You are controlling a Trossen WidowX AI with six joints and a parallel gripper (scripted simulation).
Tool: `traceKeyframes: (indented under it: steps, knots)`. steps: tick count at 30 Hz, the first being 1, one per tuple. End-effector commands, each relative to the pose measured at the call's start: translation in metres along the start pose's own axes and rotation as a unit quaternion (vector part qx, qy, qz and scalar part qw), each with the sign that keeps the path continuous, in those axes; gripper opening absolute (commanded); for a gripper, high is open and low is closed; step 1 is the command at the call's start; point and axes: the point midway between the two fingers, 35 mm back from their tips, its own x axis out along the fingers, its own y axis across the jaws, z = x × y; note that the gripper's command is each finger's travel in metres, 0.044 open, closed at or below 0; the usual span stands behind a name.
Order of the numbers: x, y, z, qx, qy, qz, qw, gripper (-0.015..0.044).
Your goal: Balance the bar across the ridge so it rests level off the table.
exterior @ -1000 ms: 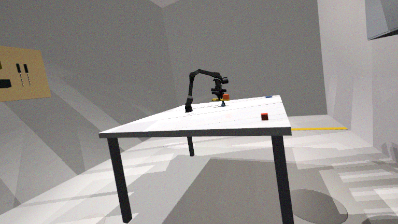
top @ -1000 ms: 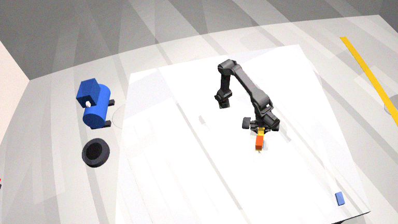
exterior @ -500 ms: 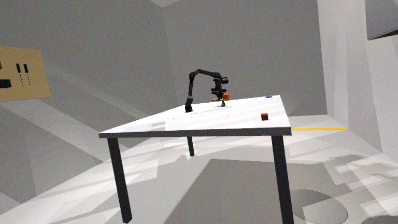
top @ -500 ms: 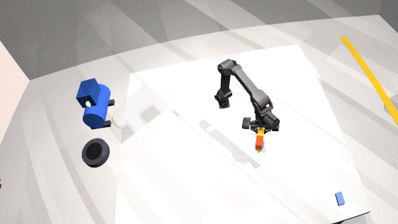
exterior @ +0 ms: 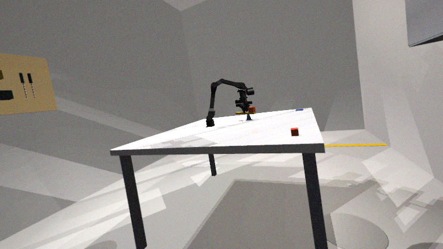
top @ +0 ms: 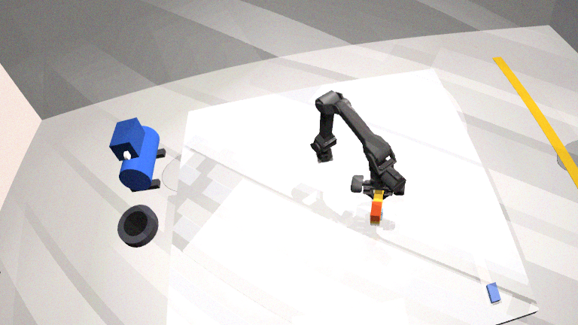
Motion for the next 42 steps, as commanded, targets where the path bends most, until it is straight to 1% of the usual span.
traceKeyframes:
  steps: [1,42]
  knots:
    - [0.0032,0.0005,0.0007,0.000,-0.002,0.001,1.000,0.0000]
    - [0.0066,0.0007,0.0013,0.000,-0.002,0.001,1.000,0.0000]
